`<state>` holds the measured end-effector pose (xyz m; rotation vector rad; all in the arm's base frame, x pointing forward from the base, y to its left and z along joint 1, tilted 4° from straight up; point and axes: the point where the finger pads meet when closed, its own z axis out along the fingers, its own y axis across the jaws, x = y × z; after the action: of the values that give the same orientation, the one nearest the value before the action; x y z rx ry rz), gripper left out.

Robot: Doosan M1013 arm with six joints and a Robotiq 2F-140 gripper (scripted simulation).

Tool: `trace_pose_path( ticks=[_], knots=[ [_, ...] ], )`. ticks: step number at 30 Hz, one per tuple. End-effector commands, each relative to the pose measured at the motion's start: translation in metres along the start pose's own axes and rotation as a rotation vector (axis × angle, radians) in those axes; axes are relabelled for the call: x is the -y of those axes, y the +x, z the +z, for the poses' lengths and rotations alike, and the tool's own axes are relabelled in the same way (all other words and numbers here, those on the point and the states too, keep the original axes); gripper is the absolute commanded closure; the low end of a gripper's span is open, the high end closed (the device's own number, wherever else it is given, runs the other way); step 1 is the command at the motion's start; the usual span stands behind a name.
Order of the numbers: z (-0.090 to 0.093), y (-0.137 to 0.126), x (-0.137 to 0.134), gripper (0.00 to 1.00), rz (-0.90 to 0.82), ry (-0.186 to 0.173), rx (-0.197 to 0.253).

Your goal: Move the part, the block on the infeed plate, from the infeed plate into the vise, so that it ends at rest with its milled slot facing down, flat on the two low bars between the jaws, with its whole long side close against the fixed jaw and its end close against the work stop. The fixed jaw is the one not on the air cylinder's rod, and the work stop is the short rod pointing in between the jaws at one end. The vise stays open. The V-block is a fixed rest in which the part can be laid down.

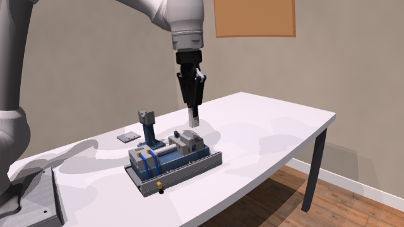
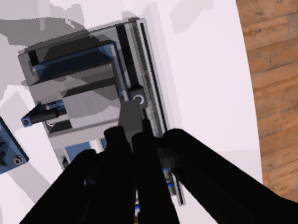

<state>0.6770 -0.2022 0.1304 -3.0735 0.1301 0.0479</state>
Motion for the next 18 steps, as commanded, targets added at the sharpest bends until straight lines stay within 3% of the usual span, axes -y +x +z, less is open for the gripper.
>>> trace_pose_path(
  ticks=[1, 18],
  knots=[
    [0.004, 0.000, 0.000, 1.00, 0.000, 0.000, 0.000],
    [0.027, 0.001, 0.000, 1.00, 0.000, 0.000, 0.000]
  ],
)
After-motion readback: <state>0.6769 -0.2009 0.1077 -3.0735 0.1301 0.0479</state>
